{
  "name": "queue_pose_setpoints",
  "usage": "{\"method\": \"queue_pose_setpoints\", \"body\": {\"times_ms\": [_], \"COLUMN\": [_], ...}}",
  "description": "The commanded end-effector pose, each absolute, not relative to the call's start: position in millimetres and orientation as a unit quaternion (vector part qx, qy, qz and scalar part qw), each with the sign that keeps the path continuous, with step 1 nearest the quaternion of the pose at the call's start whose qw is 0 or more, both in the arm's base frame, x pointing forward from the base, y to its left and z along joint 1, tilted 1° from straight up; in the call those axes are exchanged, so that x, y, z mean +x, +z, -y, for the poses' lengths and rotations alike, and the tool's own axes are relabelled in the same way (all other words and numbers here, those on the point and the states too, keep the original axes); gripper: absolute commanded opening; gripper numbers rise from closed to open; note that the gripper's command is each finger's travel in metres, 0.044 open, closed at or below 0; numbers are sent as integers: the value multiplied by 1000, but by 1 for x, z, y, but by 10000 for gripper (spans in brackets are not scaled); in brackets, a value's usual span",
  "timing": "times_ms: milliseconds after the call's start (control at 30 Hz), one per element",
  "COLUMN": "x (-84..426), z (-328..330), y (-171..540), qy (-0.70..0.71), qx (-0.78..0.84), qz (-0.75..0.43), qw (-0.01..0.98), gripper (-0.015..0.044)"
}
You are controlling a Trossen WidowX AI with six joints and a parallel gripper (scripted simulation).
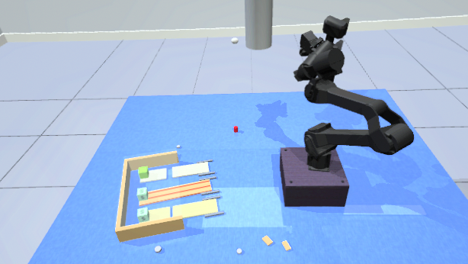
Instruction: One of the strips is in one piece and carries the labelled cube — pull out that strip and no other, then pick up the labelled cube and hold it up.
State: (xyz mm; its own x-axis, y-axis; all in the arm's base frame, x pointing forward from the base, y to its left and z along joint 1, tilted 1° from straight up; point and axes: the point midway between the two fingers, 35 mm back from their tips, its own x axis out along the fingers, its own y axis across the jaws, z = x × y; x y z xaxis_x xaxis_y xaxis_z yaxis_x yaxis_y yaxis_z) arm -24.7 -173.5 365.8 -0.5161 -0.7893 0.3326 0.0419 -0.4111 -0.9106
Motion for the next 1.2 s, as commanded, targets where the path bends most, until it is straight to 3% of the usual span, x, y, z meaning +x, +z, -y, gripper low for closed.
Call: {"method": "queue_pose_setpoints", "body": {"times_ms": [0,333,667,933,1167], "x": [-23,115,256,318,317], "z": [175,200,145,50,-44], "y": [366,356,294,219,153], "qy": [-736,-624,-370,-120,63], "qx": [-406,-514,-451,-277,-86], "qz": [-460,-266,-129,-139,-246], "qw": [285,525,802,943,963], "gripper": [400,400,400,400,400]}}
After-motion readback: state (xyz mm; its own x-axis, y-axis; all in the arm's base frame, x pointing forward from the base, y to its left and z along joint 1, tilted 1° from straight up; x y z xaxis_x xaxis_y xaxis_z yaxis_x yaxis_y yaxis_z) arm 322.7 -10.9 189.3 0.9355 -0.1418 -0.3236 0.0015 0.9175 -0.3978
